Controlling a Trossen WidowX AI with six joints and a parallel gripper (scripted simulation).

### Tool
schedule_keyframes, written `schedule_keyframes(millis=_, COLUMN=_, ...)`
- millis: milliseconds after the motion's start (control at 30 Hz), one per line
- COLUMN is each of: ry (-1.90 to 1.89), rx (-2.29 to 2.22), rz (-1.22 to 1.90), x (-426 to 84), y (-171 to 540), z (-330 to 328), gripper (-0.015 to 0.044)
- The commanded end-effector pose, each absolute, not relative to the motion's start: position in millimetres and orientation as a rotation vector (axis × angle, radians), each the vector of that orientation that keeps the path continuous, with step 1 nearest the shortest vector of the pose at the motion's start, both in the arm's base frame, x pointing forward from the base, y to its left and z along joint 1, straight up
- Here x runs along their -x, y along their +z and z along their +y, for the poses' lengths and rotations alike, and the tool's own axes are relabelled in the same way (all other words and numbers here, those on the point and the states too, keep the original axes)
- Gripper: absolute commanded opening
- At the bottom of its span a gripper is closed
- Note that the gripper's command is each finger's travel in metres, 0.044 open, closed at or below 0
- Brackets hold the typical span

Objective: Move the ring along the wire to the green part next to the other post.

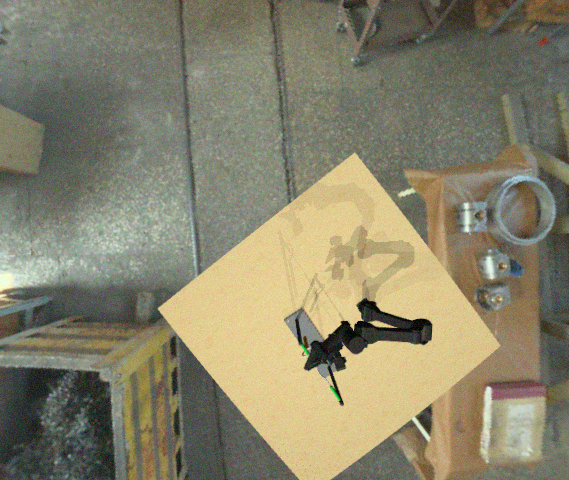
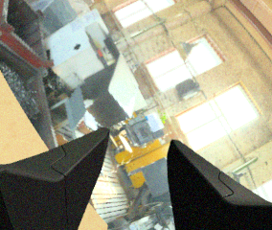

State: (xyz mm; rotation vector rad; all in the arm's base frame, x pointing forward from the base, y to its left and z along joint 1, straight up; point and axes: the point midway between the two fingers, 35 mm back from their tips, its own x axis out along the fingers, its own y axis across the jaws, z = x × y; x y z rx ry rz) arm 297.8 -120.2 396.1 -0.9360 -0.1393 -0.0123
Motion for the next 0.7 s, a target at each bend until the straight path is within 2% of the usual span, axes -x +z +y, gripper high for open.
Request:
schedule_keyframes(millis=0, ry=-0.008, rx=0.856, rz=-0.083, x=-289, y=361, z=-127, gripper=0.016)
schedule_keyframes(millis=667, ry=-0.036, rx=0.322, rz=0.166, x=-223, y=176, z=-125, gripper=0.016)
